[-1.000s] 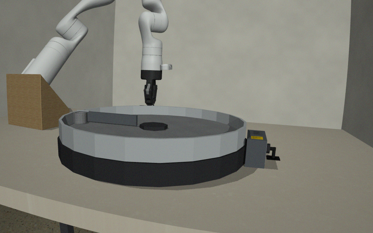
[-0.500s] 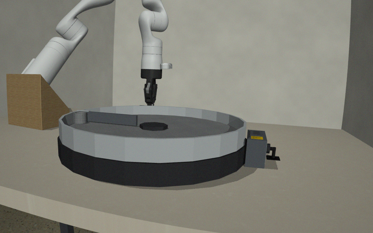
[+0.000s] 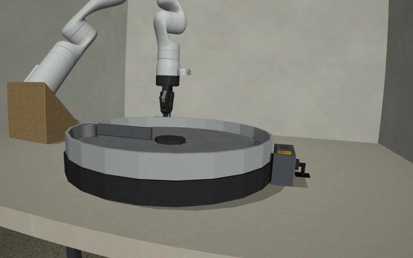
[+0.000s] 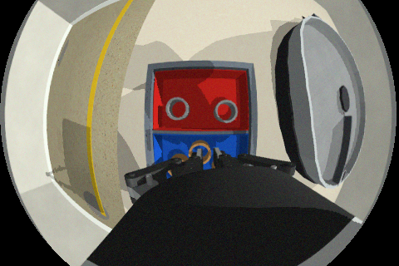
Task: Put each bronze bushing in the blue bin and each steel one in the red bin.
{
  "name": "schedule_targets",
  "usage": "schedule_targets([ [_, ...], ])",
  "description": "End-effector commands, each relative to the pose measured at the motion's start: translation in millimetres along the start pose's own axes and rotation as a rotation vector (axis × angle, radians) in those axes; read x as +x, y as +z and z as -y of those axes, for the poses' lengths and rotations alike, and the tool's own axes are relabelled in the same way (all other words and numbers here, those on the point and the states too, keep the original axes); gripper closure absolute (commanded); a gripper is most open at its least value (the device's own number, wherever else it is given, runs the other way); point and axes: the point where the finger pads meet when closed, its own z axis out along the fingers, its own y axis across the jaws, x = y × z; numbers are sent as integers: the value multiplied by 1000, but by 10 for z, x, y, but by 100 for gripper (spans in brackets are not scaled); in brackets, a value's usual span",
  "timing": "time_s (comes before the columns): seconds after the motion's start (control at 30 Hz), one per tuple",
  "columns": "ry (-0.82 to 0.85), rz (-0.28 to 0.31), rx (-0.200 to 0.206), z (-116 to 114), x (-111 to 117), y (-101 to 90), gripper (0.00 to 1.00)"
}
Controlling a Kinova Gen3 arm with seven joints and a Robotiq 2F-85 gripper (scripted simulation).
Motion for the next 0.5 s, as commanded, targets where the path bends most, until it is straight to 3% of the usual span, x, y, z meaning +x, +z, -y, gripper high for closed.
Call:
schedule_targets([
  [0.0,0,-3,-2,-5,8,-21,84],
  [0.47,0,-3,-2,-6,9,-58,84],
])
